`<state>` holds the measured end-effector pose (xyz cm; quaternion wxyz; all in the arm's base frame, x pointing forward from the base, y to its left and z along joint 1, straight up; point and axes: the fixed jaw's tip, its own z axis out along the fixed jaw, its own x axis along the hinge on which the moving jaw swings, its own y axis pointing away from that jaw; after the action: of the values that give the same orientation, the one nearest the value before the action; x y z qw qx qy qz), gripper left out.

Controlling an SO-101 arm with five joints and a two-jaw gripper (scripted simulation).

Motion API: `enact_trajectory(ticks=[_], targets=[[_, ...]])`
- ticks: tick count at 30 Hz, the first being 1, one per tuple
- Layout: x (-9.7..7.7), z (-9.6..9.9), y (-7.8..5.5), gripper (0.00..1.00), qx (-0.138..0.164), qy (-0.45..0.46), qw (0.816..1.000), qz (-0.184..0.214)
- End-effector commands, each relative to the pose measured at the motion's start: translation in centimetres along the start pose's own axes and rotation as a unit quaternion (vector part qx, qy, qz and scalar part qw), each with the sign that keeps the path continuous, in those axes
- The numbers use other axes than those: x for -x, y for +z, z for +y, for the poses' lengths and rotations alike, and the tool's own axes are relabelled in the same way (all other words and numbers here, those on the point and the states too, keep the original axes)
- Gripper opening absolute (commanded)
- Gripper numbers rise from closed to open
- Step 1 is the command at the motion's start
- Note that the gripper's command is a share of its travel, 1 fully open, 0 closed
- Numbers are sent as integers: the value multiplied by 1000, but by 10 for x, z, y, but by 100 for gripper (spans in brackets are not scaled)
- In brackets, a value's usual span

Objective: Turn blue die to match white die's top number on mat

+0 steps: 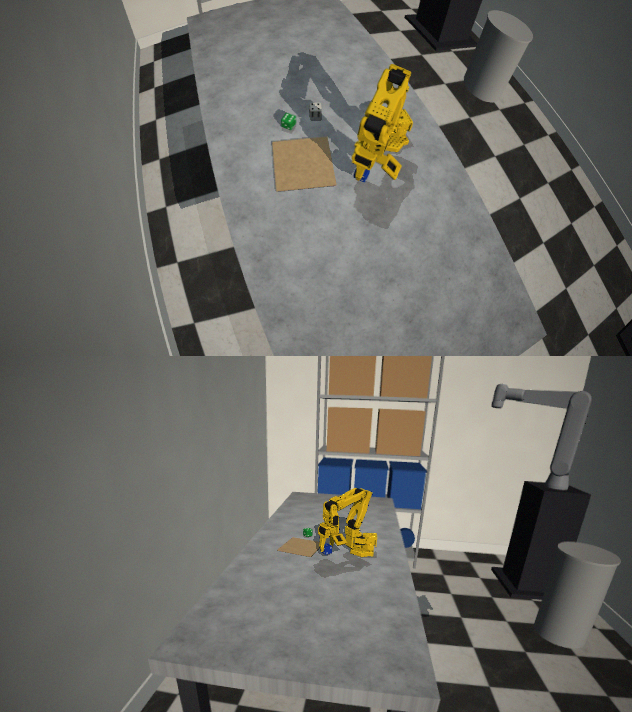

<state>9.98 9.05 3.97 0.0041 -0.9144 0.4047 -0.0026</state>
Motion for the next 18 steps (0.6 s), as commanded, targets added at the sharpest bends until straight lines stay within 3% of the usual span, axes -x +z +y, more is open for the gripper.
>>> enact_trajectory(ticks=[1,18], targets=[[1,-10,-6,0,-35,-5,999,-1],[1,-10,0,0,-35,-5,999,-1]])
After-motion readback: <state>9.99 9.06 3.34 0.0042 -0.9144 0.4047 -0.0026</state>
